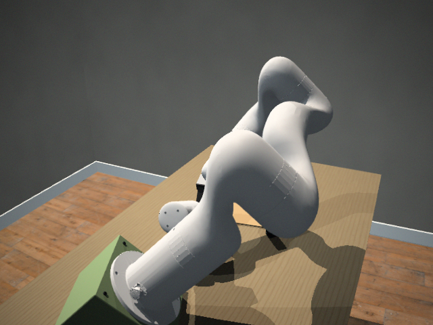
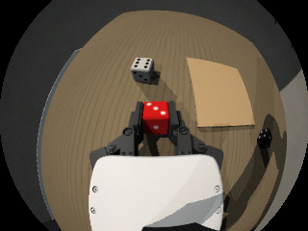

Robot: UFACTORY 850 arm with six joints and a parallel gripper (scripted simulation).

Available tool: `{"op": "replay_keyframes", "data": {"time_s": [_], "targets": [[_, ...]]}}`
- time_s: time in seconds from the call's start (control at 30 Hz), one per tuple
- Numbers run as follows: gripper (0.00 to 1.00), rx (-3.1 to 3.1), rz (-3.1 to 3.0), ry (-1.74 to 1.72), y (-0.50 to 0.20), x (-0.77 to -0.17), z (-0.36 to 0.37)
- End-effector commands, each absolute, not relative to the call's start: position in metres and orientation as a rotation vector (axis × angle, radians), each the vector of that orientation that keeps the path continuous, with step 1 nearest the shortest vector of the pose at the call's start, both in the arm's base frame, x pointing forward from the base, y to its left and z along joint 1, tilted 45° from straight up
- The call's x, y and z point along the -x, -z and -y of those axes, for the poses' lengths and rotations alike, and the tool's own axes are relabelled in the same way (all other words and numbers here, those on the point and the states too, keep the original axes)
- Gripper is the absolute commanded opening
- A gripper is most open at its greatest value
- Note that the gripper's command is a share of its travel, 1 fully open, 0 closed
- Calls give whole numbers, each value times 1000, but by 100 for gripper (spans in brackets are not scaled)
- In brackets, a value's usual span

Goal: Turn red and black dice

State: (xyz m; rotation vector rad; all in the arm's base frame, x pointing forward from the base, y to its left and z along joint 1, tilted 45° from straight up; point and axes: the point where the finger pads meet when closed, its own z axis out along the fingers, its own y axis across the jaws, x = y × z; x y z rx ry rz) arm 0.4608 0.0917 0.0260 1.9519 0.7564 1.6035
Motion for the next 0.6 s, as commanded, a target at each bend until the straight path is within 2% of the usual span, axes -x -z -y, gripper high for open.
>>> {"op": "replay_keyframes", "data": {"time_s": [0.0, 0.17, 0.2, 0.33, 0.37, 0.43, 0.47, 0.53, 0.57], "targets": [[27, -1951, -757, -1605, -26, -461, -92], [27, -1951, -757, -1605, -26, -461, -92], [31, -1951, -757, -1605, -26, -461, -92], [31, -1951, -757, -1605, -26, -461, -92], [35, -1951, -757, -1605, -26, -461, -92], [35, -1951, -757, -1605, -26, -461, -92], [39, -1951, -757, -1605, -26, -461, -92], [39, -1951, -757, -1605, -26, -461, -92], [43, -1951, -757, -1605, -26, -461, -92]]}}
